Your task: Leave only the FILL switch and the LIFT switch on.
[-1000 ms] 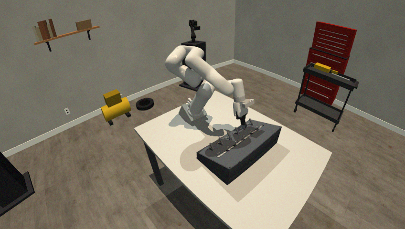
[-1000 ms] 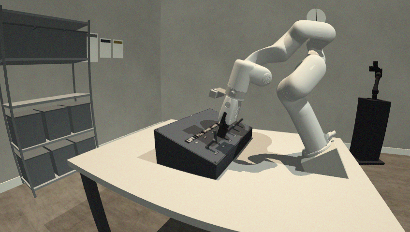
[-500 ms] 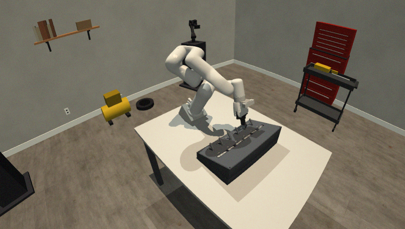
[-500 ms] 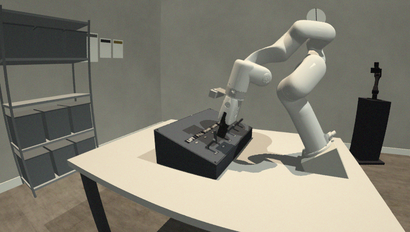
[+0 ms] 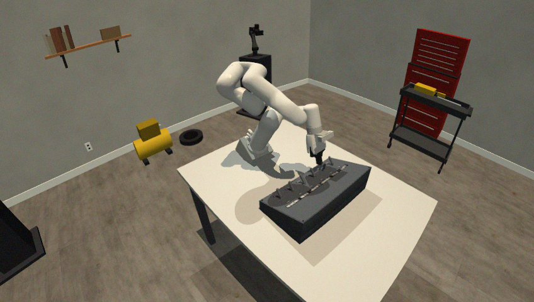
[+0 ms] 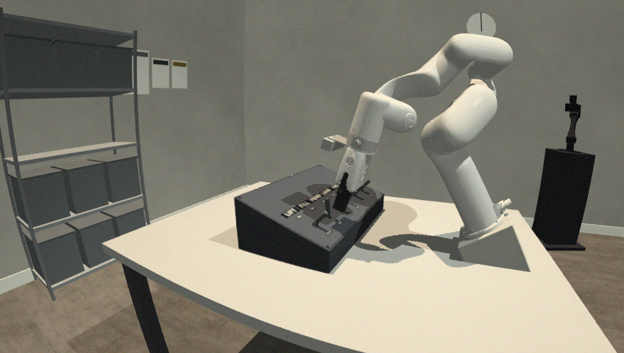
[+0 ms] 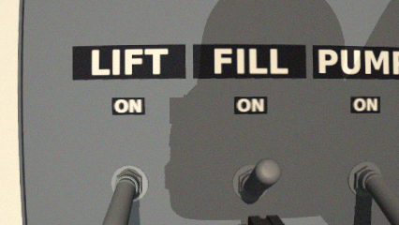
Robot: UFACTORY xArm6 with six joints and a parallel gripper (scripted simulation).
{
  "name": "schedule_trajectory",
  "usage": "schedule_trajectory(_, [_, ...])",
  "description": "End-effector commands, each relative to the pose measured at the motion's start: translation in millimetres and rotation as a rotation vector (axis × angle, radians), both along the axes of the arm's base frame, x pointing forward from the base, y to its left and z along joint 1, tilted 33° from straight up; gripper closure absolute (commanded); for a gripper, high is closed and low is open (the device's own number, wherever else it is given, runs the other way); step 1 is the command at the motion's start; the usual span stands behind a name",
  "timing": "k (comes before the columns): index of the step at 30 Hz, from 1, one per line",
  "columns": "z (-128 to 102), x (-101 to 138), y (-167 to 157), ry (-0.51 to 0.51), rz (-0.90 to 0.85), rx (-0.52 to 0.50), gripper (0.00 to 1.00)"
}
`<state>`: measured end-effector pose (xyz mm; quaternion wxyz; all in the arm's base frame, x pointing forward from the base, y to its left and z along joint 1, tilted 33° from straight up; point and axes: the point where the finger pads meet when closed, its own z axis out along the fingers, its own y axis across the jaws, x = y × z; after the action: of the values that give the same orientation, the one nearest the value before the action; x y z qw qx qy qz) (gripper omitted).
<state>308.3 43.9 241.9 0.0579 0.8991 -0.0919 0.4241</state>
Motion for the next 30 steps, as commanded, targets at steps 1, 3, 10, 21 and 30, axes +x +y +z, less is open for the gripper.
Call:
schedule_trajectory(1, [-1.0, -2.2, 0.7, -0.003, 0.000, 0.001, 1.00])
schedule_trajectory(3, [-1.1, -2.2, 0.7, -0.003, 0.000, 0.001, 1.00])
schedule_trajectory(10, [0.8, -4.4, 1.2, -0.003, 0.000, 0.001, 1.00])
schedule_trajectory(21, [17.4, -24.3, 6.0, -0.003, 0.000, 0.001, 1.00])
schedule_trajectory(30, [37.6, -48.5, 11.8, -0.003, 0.000, 0.001, 1.00])
